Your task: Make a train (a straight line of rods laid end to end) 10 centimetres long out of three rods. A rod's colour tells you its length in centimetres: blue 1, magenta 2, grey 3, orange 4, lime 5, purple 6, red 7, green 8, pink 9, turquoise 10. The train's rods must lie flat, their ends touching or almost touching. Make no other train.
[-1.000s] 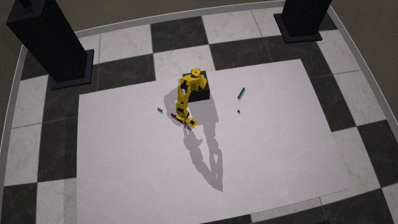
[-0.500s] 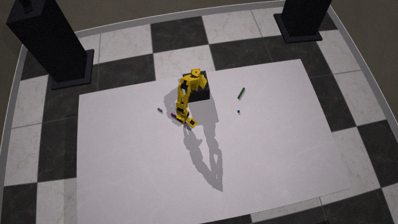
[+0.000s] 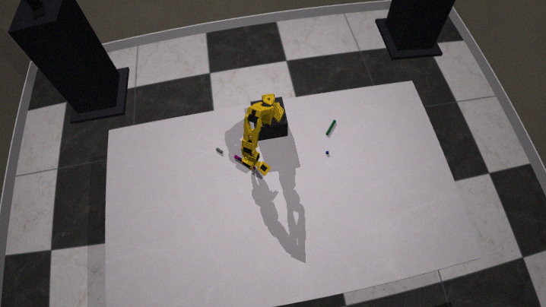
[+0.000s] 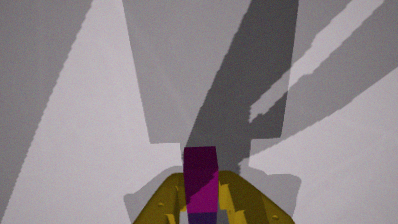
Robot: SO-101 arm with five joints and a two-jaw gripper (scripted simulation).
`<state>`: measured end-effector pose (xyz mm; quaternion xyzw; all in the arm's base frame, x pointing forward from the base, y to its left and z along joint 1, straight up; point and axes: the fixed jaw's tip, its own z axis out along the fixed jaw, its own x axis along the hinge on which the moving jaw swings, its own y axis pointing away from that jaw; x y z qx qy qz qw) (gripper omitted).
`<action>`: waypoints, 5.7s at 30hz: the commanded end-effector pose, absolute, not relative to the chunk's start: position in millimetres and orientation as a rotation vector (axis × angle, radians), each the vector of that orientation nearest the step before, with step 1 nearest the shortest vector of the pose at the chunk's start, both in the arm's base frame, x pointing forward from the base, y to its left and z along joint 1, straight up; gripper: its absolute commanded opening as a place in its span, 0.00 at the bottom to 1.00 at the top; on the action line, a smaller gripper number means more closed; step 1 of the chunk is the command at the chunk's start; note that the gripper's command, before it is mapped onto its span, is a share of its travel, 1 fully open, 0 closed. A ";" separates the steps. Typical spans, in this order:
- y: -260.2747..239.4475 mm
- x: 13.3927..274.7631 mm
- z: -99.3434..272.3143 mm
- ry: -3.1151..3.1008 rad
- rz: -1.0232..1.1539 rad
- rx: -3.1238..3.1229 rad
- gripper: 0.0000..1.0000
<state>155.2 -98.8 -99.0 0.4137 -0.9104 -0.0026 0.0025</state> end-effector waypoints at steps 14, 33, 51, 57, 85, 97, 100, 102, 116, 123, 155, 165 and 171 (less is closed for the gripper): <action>-100.5 154.5 -100.1 -2.861 -0.006 1.293 0.00; -100.6 154.4 -100.0 -2.861 -0.006 1.293 0.00; -100.4 154.1 -99.9 -2.860 -0.007 1.293 0.00; -100.4 154.1 -99.9 -2.860 -0.007 1.293 0.00; -100.4 154.1 -99.9 -2.860 -0.007 1.293 0.09; -100.4 154.1 -99.9 -2.860 -0.007 1.293 0.16; -100.4 154.1 -99.9 -2.860 -0.007 1.293 0.17; -100.4 154.1 -99.9 -2.860 -0.007 1.293 0.17; -96.8 150.2 -97.8 -2.860 -0.007 1.293 0.17; -95.1 148.2 -96.8 -2.860 -0.007 1.293 0.17; -95.3 148.7 -88.0 -2.860 -0.007 1.293 0.17; -95.2 148.7 -79.2 -2.860 -0.007 1.293 0.17; -95.2 148.6 -76.8 -2.860 -0.007 1.293 0.17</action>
